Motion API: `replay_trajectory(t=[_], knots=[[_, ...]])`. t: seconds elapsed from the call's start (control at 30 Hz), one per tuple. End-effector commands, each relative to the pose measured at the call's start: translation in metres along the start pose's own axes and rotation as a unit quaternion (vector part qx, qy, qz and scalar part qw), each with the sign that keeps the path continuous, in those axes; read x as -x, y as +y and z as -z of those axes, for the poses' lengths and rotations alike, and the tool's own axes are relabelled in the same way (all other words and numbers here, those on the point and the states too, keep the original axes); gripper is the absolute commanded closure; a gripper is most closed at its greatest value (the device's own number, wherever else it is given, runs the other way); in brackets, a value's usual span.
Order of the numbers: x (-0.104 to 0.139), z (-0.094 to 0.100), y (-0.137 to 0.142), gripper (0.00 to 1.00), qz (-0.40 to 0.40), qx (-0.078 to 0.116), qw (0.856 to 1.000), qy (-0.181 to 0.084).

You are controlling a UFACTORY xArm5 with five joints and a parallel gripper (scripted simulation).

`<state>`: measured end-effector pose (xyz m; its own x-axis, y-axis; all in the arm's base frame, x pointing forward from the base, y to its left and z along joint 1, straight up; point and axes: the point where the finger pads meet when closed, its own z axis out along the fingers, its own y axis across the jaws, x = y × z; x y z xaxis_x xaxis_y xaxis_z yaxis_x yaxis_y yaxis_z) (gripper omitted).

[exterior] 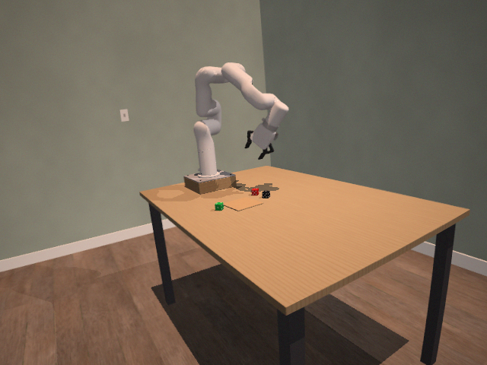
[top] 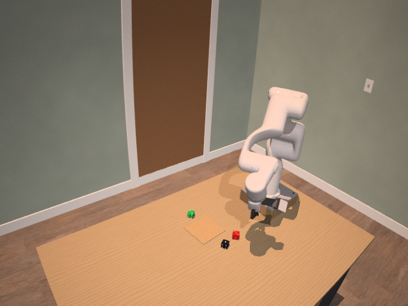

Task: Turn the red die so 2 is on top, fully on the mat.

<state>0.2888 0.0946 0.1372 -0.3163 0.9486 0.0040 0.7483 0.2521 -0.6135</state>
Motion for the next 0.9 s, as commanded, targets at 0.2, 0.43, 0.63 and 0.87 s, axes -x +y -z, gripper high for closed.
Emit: replay_trajectory(t=[0.2,0.43,0.63,0.87], knots=[[0.072,0.000,0.040,0.00,-0.154,0.088,0.982,0.062],[0.120,-0.002,0.053,0.00,-0.247,0.132,0.955,0.096],[0.165,-0.005,0.058,0.00,-0.328,0.168,0.922,0.123],[0.225,-0.012,0.056,0.00,-0.429,0.210,0.865,0.155]])
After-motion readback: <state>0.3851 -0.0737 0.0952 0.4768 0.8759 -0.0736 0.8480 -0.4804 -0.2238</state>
